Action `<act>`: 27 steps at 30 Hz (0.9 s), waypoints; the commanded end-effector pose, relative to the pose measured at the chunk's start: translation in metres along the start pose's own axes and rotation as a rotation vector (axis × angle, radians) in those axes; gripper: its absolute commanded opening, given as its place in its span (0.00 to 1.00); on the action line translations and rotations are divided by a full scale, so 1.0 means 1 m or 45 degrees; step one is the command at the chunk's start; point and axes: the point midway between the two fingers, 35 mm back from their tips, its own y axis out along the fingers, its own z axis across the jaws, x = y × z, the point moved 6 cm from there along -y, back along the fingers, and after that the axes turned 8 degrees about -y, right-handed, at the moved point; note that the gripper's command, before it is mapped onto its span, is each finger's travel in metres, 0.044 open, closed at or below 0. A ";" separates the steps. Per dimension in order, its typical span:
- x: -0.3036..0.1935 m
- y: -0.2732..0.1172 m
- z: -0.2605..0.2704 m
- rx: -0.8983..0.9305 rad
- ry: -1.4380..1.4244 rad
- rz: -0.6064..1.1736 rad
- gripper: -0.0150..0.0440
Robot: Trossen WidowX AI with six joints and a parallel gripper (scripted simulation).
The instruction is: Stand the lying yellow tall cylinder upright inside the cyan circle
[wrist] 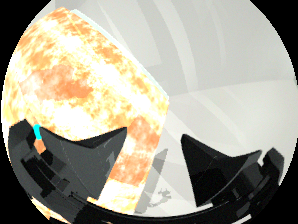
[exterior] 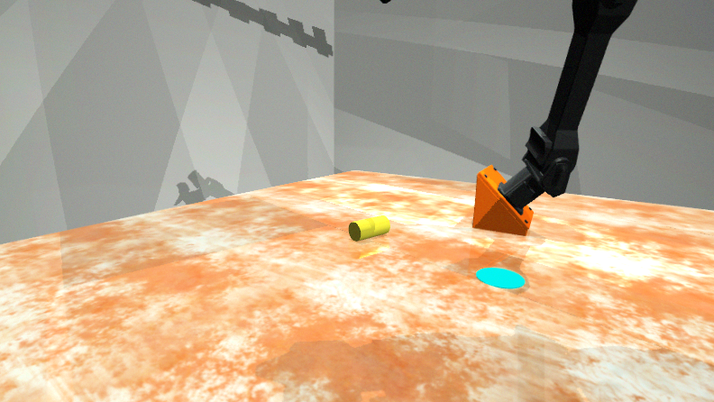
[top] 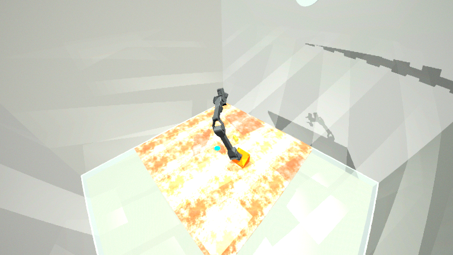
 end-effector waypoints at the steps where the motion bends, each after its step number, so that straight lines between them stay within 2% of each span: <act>1: -0.038 0.023 0.019 0.151 0.188 0.134 0.78; 10: -0.107 0.054 0.073 0.476 0.554 0.422 0.78; 20: -0.165 0.064 0.140 0.847 0.916 0.757 0.78; 27: -0.169 0.063 0.146 0.880 0.944 0.787 0.78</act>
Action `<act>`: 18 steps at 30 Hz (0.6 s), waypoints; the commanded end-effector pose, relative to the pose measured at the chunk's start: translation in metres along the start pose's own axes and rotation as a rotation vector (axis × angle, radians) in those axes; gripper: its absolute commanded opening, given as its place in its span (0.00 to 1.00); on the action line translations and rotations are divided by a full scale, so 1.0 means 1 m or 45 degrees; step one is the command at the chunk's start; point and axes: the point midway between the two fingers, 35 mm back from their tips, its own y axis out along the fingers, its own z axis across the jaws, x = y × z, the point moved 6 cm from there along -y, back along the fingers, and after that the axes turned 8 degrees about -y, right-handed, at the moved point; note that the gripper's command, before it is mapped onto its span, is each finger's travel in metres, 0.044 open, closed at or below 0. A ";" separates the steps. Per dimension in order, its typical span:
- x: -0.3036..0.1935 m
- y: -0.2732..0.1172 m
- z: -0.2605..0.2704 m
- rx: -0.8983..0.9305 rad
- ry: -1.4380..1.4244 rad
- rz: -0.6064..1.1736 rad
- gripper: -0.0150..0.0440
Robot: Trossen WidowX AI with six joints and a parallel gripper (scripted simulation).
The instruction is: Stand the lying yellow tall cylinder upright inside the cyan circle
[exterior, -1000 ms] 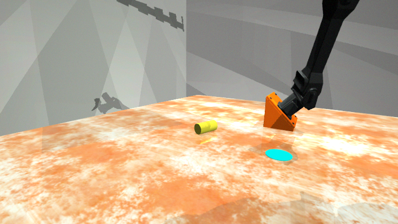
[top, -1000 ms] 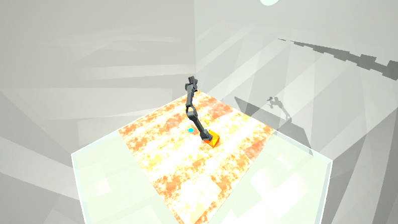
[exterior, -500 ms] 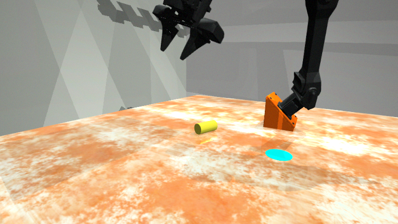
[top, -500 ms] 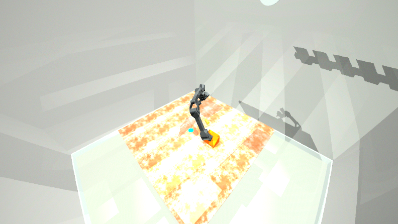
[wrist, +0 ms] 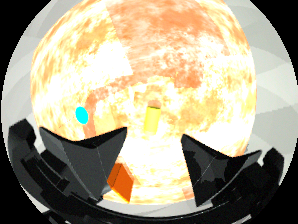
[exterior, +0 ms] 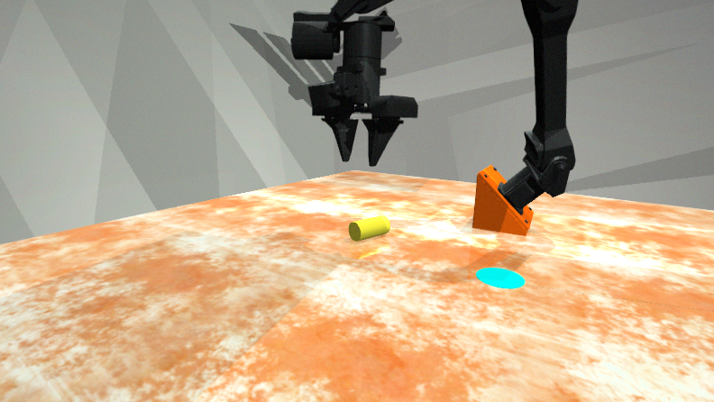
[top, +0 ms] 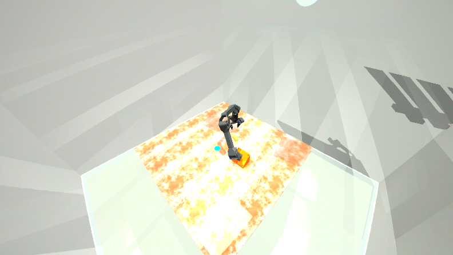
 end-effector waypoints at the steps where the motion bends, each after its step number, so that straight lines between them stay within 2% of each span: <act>1: -0.003 0.002 0.000 0.016 0.025 0.023 0.78; 4: -0.001 0.023 -0.001 0.015 0.024 0.023 0.78; 10: -0.004 0.105 0.001 0.018 0.023 0.022 0.78; 15: -0.005 0.113 0.002 0.019 0.023 0.022 0.78; 18: -0.005 0.113 0.002 0.019 0.023 0.022 0.65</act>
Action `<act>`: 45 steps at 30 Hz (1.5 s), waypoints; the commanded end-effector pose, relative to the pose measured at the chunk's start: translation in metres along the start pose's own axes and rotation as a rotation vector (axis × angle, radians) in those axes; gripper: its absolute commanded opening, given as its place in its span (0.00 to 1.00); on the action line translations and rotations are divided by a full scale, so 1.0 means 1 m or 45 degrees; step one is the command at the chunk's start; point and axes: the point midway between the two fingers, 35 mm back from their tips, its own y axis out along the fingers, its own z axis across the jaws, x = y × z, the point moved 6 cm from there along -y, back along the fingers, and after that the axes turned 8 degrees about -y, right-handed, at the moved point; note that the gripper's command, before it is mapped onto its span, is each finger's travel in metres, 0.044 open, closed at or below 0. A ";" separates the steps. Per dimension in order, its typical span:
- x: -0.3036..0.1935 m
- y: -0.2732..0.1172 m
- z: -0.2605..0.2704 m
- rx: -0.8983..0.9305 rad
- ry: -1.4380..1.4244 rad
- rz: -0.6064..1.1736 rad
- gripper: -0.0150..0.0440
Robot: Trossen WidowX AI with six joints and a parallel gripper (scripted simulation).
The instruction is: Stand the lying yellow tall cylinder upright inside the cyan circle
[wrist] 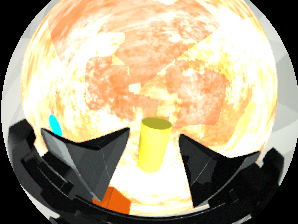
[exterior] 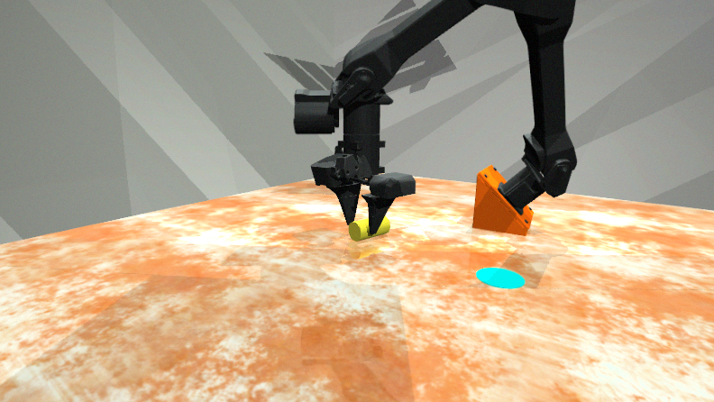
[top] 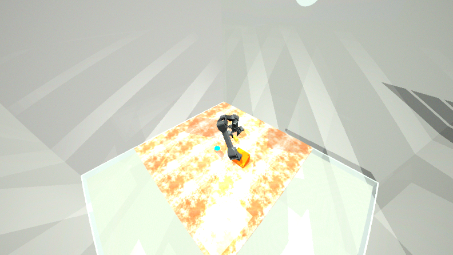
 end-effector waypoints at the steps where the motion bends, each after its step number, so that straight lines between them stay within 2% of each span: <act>1: 0.001 0.002 0.000 -0.002 0.002 -0.015 0.60; 5: 0.001 0.002 0.000 -0.002 0.002 -0.015 0.43; 12: 0.001 -0.002 0.000 -0.003 0.002 -0.015 0.43; 45: 0.000 -0.106 0.000 -0.006 0.004 -0.014 0.43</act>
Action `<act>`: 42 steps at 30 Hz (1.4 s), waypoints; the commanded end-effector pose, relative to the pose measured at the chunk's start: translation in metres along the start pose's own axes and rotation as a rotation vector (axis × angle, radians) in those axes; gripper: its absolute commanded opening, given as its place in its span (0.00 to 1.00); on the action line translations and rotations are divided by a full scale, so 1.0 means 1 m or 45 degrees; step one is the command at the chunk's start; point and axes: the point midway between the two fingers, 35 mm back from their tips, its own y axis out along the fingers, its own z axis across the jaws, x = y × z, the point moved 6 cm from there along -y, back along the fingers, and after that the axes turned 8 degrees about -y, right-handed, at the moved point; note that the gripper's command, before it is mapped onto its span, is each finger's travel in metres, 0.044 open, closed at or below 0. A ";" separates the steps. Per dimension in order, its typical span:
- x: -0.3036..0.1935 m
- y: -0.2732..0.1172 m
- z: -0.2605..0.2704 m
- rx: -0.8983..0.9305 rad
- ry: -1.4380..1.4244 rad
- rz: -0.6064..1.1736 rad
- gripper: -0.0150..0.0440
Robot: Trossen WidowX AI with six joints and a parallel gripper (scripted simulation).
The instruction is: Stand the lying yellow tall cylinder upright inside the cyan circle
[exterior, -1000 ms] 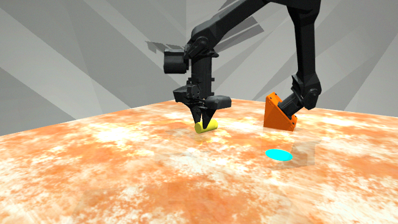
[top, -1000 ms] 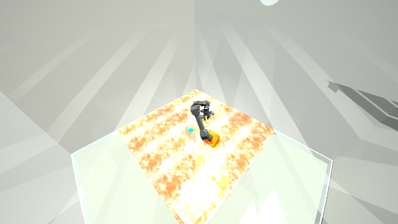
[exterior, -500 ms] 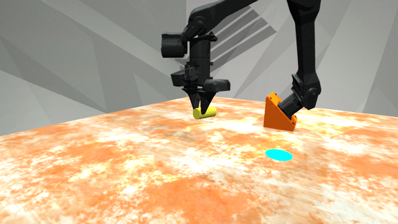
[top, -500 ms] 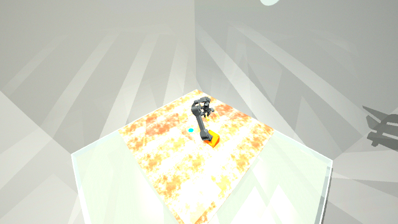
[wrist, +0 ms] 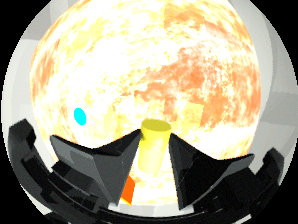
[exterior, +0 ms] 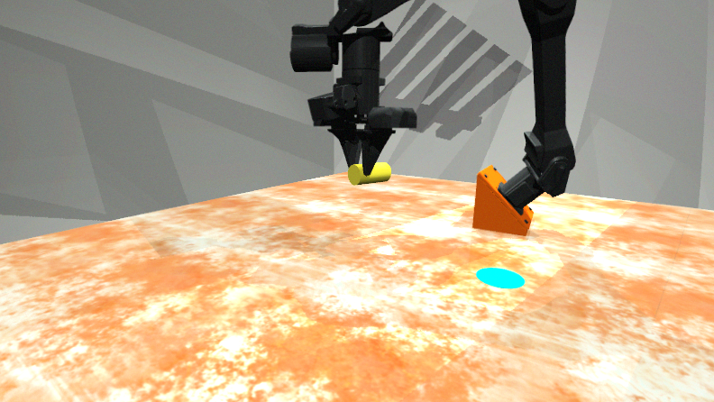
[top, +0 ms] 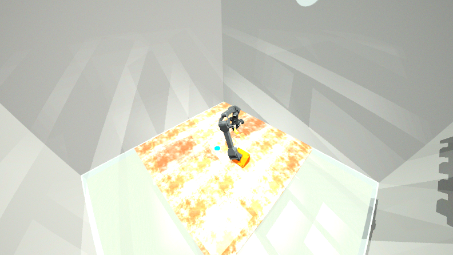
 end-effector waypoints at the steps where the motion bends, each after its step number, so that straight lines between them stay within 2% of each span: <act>1: -0.002 -0.014 0.001 -0.008 -0.006 0.000 0.43; 42: 0.007 -0.035 0.122 -0.015 0.053 -0.003 0.43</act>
